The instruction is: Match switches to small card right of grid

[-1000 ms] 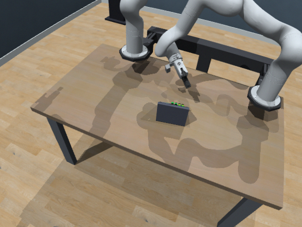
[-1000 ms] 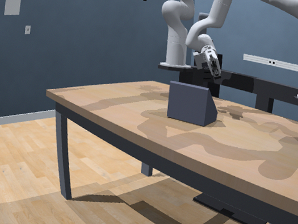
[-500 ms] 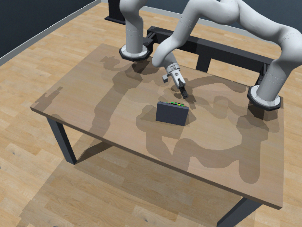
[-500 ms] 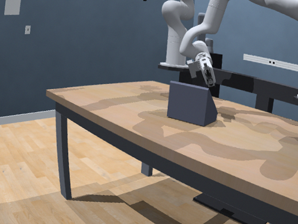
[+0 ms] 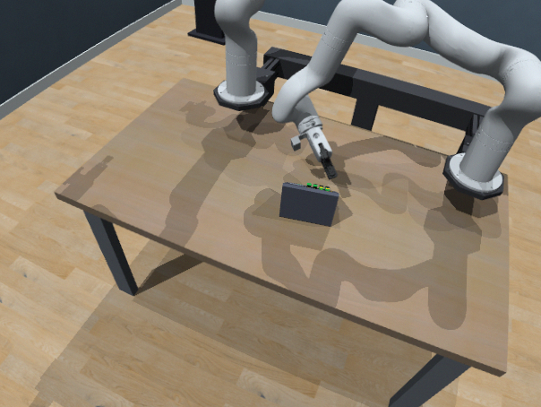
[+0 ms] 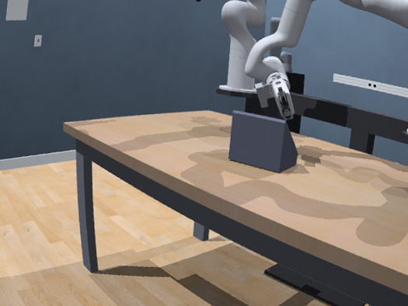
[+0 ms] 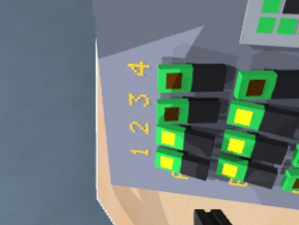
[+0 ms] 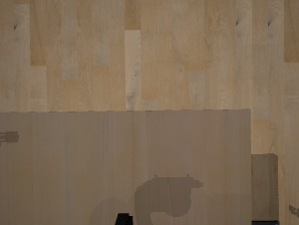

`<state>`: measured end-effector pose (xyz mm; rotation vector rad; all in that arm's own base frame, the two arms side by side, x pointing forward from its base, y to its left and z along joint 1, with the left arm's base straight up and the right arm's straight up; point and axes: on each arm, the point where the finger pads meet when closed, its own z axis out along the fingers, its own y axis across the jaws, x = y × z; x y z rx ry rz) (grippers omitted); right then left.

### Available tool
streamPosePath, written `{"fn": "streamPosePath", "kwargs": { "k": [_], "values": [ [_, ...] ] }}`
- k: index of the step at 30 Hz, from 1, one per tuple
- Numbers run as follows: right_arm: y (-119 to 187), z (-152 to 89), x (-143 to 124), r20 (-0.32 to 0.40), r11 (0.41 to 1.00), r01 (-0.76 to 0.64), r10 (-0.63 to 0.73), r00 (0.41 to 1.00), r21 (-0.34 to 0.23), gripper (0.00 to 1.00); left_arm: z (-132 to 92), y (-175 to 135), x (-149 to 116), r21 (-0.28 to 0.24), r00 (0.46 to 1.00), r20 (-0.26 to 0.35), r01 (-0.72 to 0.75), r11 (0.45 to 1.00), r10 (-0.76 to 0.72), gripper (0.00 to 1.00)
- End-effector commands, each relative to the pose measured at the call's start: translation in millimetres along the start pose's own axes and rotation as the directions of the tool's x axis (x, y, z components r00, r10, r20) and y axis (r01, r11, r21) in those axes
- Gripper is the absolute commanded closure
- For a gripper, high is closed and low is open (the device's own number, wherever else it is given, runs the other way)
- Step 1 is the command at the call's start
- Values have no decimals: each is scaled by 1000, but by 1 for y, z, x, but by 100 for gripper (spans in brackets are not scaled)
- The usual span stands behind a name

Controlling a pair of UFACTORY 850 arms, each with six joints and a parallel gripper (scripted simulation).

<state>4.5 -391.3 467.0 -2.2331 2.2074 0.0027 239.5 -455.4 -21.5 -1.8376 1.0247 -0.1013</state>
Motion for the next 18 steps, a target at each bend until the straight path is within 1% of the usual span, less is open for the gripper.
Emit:
{"fn": "streamPosePath", "kwargs": {
  "k": [1, 18],
  "values": [
    [0, -1, 0, -2, 1000, 0, 0, 1000, 0, 0, -1, -1, 0, -1, 1000, -1, 1, 1000, -1, 100],
    [0, -1, 0, -2, 1000, 0, 0, 1000, 0, 0, 2, -1, 2, -1, 1000, -1, 1, 1000, -1, 100]
  ]
}}
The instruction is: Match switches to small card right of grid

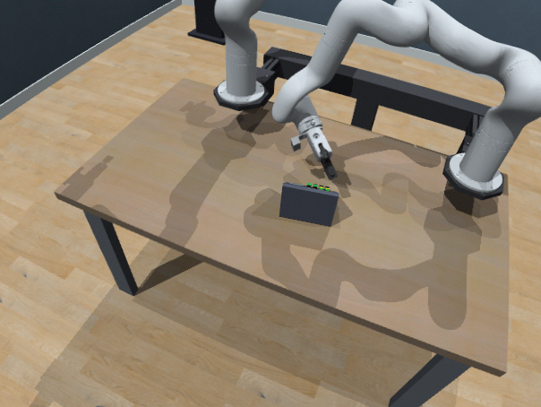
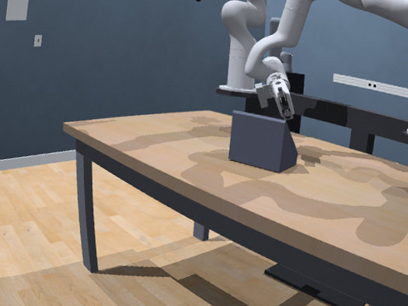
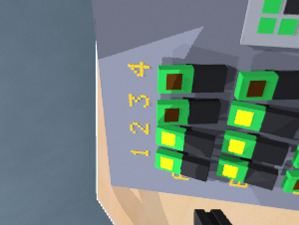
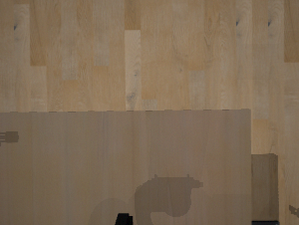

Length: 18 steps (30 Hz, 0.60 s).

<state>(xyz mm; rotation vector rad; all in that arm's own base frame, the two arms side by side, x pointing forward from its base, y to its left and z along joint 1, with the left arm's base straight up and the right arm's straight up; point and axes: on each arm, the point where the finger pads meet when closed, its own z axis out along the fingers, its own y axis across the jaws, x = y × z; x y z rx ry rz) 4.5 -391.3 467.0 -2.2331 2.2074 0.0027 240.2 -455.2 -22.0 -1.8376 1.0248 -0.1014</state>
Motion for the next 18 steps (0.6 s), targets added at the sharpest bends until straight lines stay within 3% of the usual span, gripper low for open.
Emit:
{"fn": "streamPosePath", "kwargs": {
  "k": [1, 18],
  "values": [
    [0, -1, 0, -2, 1000, 0, 0, 1000, 0, 0, 3, -1, 3, -1, 1000, -1, 1, 1000, -1, 100],
    [0, -1, 0, -2, 1000, 0, 0, 1000, 0, 0, 18, -1, 13, 0, 1000, -1, 1, 1000, -1, 100]
  ]
}}
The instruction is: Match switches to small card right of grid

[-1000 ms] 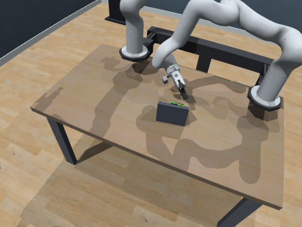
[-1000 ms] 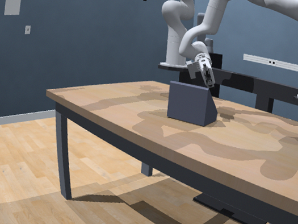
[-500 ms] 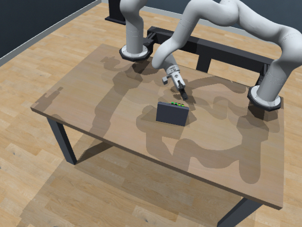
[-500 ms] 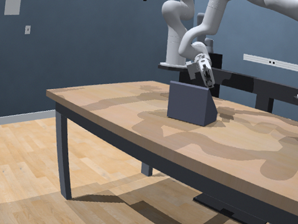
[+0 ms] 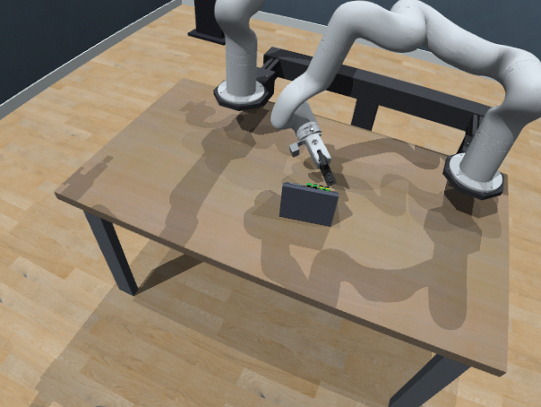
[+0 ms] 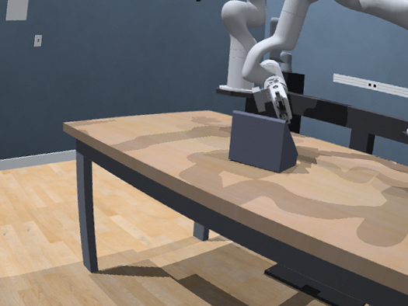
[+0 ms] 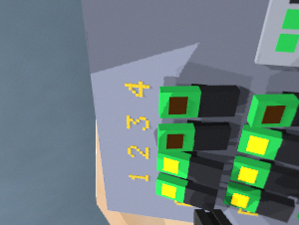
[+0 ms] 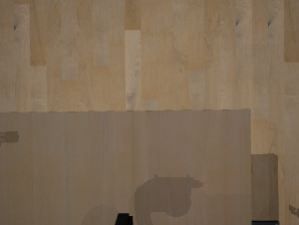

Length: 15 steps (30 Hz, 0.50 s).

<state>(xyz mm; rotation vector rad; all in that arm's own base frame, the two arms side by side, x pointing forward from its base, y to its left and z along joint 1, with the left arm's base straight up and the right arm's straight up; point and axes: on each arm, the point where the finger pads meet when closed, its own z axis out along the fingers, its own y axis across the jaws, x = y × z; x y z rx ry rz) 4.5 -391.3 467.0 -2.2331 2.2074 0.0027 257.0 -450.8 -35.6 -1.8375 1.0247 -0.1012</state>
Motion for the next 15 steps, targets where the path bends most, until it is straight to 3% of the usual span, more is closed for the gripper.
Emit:
{"fn": "streamPosePath", "kwargs": {
  "k": [1, 15],
  "values": [
    [0, -1, 0, -2, 1000, 0, 0, 1000, 0, 0, 0, -1, 1, -1, 1000, -1, 1, 1000, -1, 100],
    [0, -1, 0, -2, 1000, 0, 0, 1000, 0, 0, 3, -1, 3, -1, 1000, -1, 1, 1000, -1, 100]
  ]
}}
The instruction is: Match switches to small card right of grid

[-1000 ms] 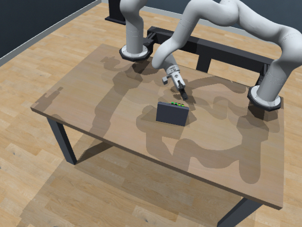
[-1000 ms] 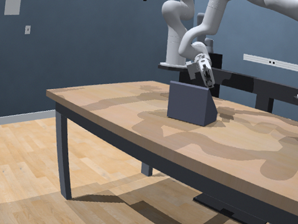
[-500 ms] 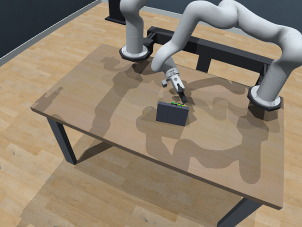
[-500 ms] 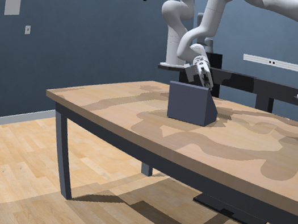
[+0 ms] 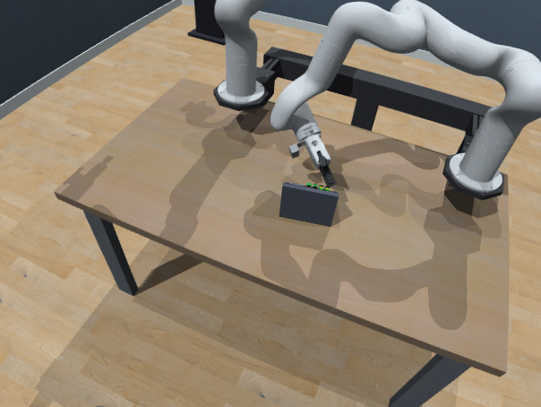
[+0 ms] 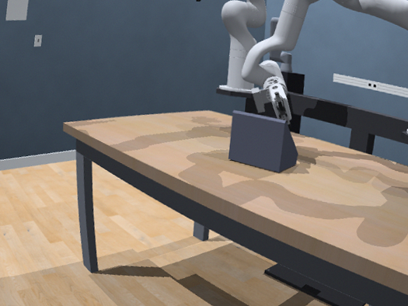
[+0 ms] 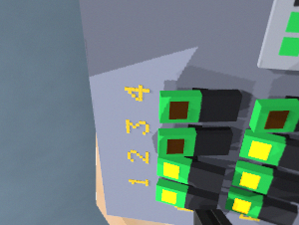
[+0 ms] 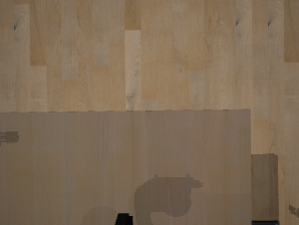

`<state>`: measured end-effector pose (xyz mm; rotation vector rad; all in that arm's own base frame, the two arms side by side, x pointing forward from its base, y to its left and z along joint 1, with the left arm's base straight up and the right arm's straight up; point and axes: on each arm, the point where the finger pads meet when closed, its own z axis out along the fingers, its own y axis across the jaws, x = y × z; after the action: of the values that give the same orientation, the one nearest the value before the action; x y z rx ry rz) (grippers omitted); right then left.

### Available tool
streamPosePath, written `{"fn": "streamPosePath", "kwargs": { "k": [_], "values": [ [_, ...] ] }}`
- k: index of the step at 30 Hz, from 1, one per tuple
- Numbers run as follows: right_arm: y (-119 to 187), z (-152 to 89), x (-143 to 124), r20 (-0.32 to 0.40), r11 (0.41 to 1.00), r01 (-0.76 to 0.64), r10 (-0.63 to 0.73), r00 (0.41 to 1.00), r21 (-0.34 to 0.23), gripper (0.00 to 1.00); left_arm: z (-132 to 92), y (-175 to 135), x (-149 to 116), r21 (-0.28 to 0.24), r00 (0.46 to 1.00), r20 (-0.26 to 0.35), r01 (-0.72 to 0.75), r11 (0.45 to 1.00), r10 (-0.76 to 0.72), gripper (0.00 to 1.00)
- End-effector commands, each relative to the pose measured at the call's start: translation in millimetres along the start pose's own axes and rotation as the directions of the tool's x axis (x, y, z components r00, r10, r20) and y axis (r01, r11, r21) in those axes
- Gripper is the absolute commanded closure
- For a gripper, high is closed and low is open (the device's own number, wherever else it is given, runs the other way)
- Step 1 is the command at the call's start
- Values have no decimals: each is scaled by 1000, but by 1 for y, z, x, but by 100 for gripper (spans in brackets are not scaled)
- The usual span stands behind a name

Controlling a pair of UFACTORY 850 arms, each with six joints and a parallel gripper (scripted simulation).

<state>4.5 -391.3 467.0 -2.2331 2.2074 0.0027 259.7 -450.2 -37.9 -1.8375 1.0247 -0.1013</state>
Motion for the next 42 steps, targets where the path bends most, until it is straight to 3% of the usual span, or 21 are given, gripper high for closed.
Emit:
{"fn": "streamPosePath", "kwargs": {
  "k": [1, 24, 35, 42],
  "values": [
    [0, -1, 0, -2, 1000, 0, 0, 1000, 0, 0, 1, -1, 1, -1, 1000, -1, 1, 1000, -1, 100],
    [0, -1, 0, -2, 1000, 0, 0, 1000, 0, 0, 0, -1, 1, -1, 1000, -1, 1, 1000, -1, 100],
    [0, -1, 0, -2, 1000, 0, 0, 1000, 0, 0, -20, -1, -13, -1, 1000, -1, 1, 1000, -1, 100],
    [0, -1, 0, -2, 1000, 0, 0, 1000, 0, 0, -22, -1, -15, -1, 1000, -1, 1, 1000, -1, 100]
  ]
}}
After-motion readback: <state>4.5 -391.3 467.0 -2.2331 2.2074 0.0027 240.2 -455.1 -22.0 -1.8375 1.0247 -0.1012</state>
